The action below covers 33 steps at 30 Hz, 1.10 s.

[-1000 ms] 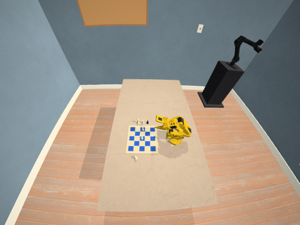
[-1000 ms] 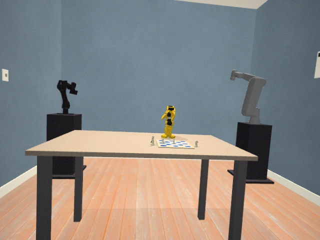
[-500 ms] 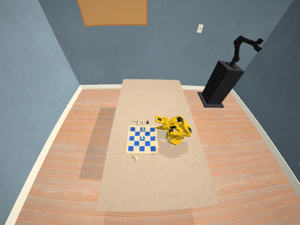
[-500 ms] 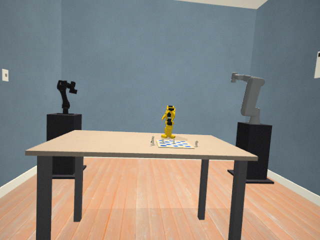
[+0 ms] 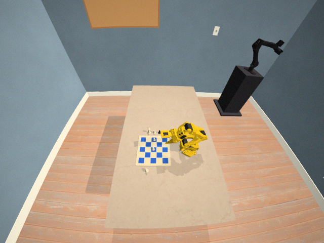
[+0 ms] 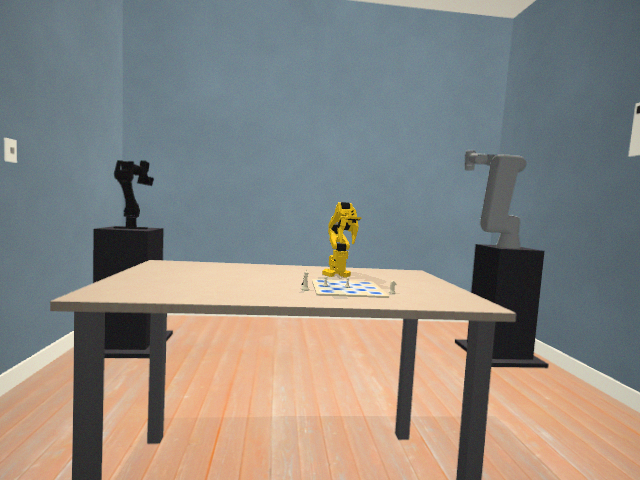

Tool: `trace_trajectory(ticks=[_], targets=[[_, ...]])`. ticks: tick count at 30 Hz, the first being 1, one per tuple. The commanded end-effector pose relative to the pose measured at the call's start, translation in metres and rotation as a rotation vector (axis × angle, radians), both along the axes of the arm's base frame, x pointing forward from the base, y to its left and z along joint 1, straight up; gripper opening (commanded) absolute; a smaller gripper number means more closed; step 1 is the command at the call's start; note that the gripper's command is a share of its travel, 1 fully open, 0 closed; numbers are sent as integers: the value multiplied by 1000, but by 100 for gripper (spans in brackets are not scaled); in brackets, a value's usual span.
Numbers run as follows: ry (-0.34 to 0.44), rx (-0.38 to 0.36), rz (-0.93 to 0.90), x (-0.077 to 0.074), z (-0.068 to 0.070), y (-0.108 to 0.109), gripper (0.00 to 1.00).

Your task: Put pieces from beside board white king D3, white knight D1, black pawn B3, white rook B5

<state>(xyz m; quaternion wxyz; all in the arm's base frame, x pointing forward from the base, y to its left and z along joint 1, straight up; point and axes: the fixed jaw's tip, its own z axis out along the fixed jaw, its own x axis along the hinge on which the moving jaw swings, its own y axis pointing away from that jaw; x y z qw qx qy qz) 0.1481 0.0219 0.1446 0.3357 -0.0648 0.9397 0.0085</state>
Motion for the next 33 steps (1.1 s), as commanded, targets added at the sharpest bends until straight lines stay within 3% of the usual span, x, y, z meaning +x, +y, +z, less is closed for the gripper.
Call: trace_trajectory(ticks=[1, 6, 11, 19, 33], targets=[[195, -25, 100, 8, -6, 17, 17], [365, -75, 223, 16, -18, 42, 9], [487, -125, 311, 20, -32, 61, 3], [552, -157, 357, 20, -40, 71, 0], [560, -161, 363, 20, -42, 72, 0]])
